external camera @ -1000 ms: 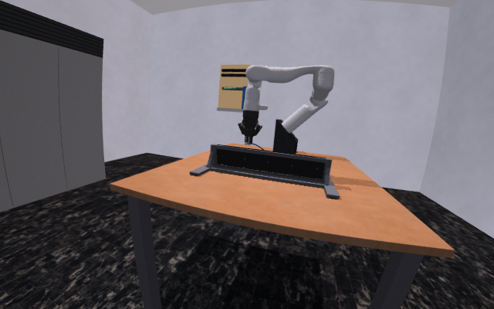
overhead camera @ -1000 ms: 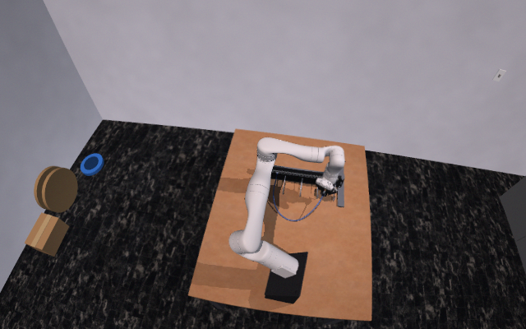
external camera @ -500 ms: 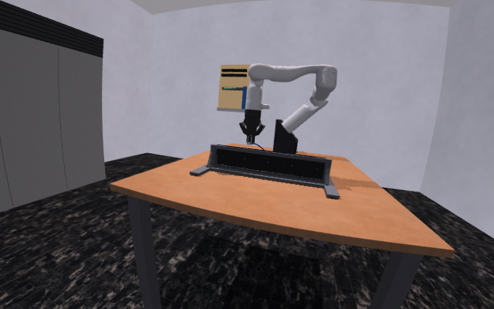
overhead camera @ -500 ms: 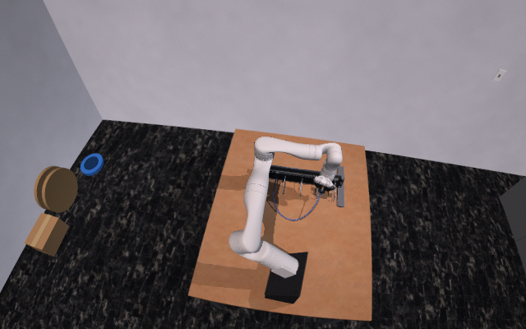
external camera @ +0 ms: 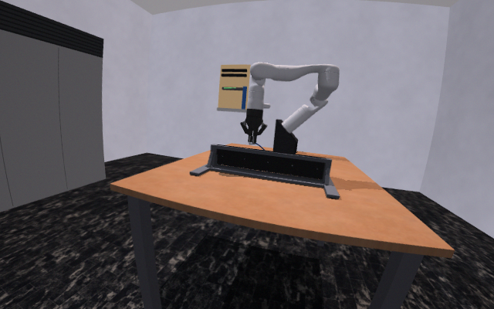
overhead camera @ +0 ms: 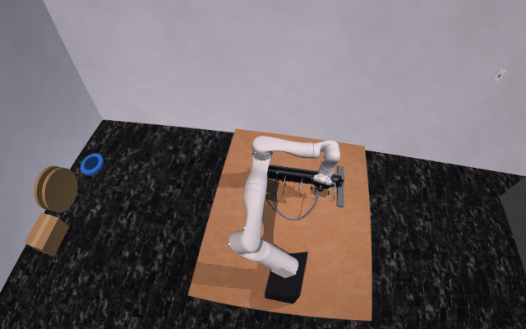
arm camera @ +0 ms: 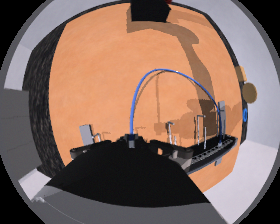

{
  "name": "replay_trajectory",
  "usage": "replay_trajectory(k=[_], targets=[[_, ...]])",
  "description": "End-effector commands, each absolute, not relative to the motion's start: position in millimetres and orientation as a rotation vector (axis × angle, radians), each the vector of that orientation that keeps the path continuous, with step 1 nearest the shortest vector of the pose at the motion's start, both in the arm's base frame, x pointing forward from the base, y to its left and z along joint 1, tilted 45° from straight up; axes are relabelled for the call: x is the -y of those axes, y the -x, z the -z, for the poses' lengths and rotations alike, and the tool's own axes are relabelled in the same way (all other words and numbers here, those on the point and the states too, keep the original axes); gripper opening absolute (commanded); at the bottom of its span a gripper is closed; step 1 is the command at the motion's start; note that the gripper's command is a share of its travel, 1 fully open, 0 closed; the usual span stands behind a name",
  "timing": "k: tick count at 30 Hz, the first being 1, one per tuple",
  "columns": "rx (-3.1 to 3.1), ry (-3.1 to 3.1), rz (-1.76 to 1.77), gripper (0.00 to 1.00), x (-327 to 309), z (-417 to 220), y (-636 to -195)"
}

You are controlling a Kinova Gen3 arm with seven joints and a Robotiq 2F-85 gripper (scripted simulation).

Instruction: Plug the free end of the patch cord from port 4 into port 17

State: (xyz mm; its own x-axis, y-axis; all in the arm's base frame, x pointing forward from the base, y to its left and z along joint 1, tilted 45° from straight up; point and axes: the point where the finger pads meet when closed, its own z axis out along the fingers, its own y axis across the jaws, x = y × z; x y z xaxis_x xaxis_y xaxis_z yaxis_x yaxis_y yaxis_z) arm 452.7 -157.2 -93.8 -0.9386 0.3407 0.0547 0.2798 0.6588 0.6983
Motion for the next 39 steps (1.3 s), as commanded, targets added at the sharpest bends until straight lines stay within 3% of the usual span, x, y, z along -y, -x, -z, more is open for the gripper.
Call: replay_trajectory(k=[1,39], targets=[[-2.784,-0.465,-1.156,0.0,154,88,-457],[-2.771,-0.306,-1.132,0.0,150,77,-469]])
